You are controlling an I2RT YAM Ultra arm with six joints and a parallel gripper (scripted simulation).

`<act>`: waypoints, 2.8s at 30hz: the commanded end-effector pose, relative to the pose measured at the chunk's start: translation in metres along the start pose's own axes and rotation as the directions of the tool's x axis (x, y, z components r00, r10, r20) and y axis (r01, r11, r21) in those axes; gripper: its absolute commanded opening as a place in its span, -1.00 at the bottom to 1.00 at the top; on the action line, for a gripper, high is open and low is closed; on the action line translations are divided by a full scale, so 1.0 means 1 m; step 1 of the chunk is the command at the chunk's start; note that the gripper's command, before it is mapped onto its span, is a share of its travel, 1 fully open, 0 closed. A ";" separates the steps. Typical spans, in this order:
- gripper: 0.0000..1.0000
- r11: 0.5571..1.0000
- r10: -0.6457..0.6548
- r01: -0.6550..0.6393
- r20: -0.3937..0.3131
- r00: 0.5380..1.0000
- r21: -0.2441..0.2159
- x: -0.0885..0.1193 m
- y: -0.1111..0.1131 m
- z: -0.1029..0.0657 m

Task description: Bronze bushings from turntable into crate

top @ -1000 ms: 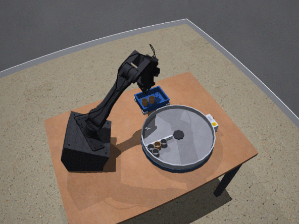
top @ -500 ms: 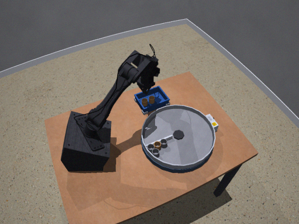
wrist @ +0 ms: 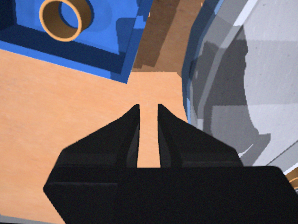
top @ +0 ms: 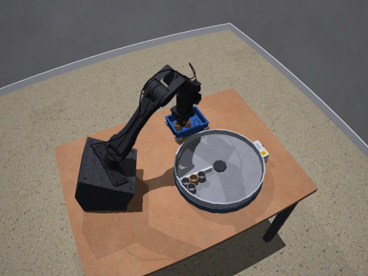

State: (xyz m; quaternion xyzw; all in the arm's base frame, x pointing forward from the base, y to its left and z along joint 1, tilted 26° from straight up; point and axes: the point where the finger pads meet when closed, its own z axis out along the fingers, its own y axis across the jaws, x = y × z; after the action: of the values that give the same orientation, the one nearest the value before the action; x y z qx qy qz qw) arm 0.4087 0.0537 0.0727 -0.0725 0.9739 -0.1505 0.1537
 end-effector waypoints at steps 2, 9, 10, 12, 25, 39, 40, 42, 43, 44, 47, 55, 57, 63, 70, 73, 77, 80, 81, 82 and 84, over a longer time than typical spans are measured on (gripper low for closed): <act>-0.70 0.999 -0.025 0.026 0.070 0.997 -0.020 0.025 -0.049 -0.009; -0.70 1.000 -0.027 0.028 0.071 0.997 -0.014 0.099 -0.157 -0.001; -0.70 1.000 -0.027 0.028 0.072 0.997 -0.012 0.108 -0.169 -0.001; -0.70 1.000 -0.028 0.028 0.071 0.997 -0.011 0.123 -0.191 0.001; -0.70 1.000 -0.030 0.030 0.077 0.997 0.002 0.155 -0.254 -0.003; -0.70 0.999 -0.042 0.042 0.088 0.995 0.006 0.151 -0.253 -0.004; -0.70 0.999 -0.042 0.042 0.088 0.995 0.006 0.151 -0.253 -0.004; -0.70 0.999 -0.042 0.042 0.088 0.995 0.006 0.151 -0.253 -0.004; -0.70 0.999 -0.042 0.042 0.088 0.995 0.006 0.151 -0.253 -0.004; -0.70 0.999 -0.042 0.042 0.088 0.995 0.006 0.151 -0.253 -0.004; -0.70 0.999 -0.041 0.041 0.088 0.995 0.006 0.151 -0.253 -0.004; -0.70 0.999 -0.041 0.041 0.088 0.995 0.006 0.151 -0.253 -0.004; -0.70 0.999 -0.041 0.041 0.088 0.995 0.006 0.151 -0.253 -0.004; -0.70 0.999 -0.040 0.040 0.086 0.995 0.005 0.151 -0.253 -0.003; -0.70 1.000 -0.029 0.030 0.068 0.997 -0.009 0.157 -0.255 0.002; -0.70 0.999 -0.036 0.037 0.071 0.997 -0.010 0.155 -0.253 0.003; -0.70 0.999 -0.036 0.037 0.071 0.997 -0.010 0.155 -0.253 0.003; -0.70 0.999 -0.036 0.037 0.071 0.997 -0.010 0.155 -0.253 0.003; -0.70 0.999 -0.036 0.037 0.071 0.997 -0.010 0.155 -0.253 0.003; -0.70 0.999 -0.036 0.037 0.071 0.997 -0.010 0.155 -0.253 0.003; -0.70 0.999 -0.036 0.037 0.071 0.997 -0.010 0.155 -0.253 0.003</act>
State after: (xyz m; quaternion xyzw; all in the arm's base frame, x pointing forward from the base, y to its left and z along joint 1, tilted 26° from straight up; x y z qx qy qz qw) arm 0.2792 -0.2105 0.0942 -0.0916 0.9711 -0.1392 0.1710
